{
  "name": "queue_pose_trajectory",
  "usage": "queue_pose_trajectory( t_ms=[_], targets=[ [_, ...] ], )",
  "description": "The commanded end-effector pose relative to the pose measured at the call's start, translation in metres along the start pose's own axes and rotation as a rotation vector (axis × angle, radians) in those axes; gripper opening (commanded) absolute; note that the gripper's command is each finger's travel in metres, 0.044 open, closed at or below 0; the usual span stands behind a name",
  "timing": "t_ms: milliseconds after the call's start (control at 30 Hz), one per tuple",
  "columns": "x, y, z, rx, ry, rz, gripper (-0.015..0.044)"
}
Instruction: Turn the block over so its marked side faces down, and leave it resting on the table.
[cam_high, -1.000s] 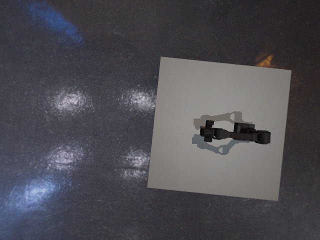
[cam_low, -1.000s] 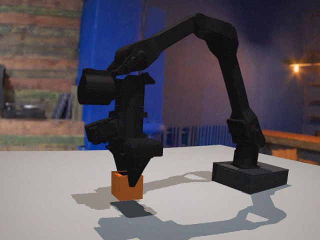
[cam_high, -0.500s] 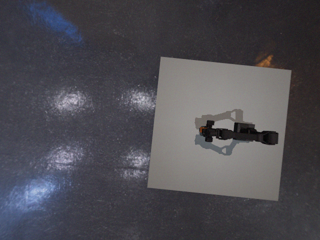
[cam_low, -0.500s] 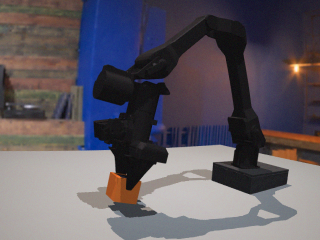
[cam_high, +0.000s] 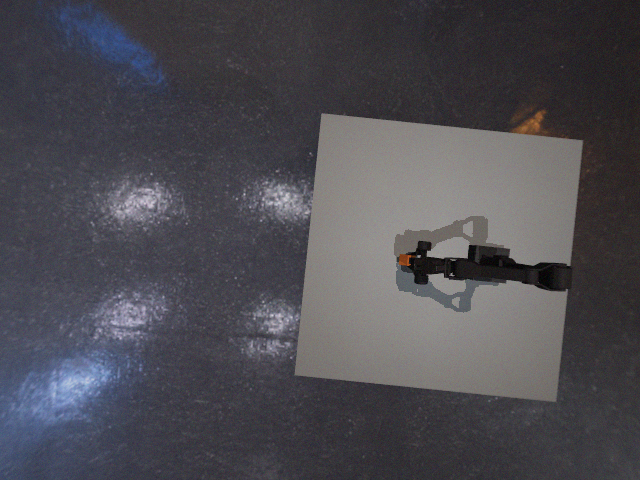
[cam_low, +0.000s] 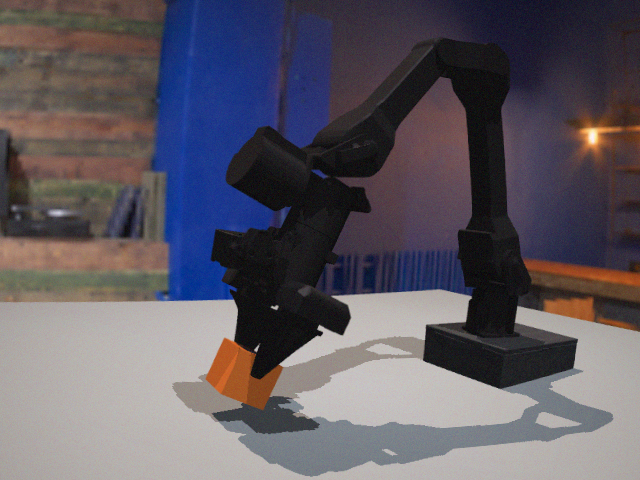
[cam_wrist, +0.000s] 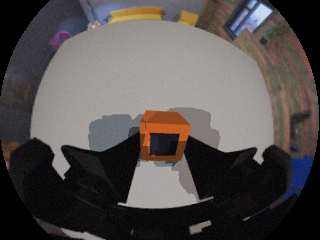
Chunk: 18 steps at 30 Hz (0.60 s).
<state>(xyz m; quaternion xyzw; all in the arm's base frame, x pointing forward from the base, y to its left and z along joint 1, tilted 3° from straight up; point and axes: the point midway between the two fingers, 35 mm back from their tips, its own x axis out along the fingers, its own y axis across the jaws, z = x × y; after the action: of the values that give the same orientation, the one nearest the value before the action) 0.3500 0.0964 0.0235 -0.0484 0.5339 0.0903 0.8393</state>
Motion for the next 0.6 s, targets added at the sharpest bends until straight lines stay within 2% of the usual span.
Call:
queue_pose_trajectory(
  t_ms=[0, 233, 567],
  targets=[
    [-0.005, 0.0, 0.002, 0.007, -0.064, -0.001, 0.0],
    [-0.004, 0.0, 0.002, 0.006, -0.077, -0.001, 0.0],
    [0.019, 0.001, 0.002, -0.001, -0.222, -0.003, 0.0]
  ],
)
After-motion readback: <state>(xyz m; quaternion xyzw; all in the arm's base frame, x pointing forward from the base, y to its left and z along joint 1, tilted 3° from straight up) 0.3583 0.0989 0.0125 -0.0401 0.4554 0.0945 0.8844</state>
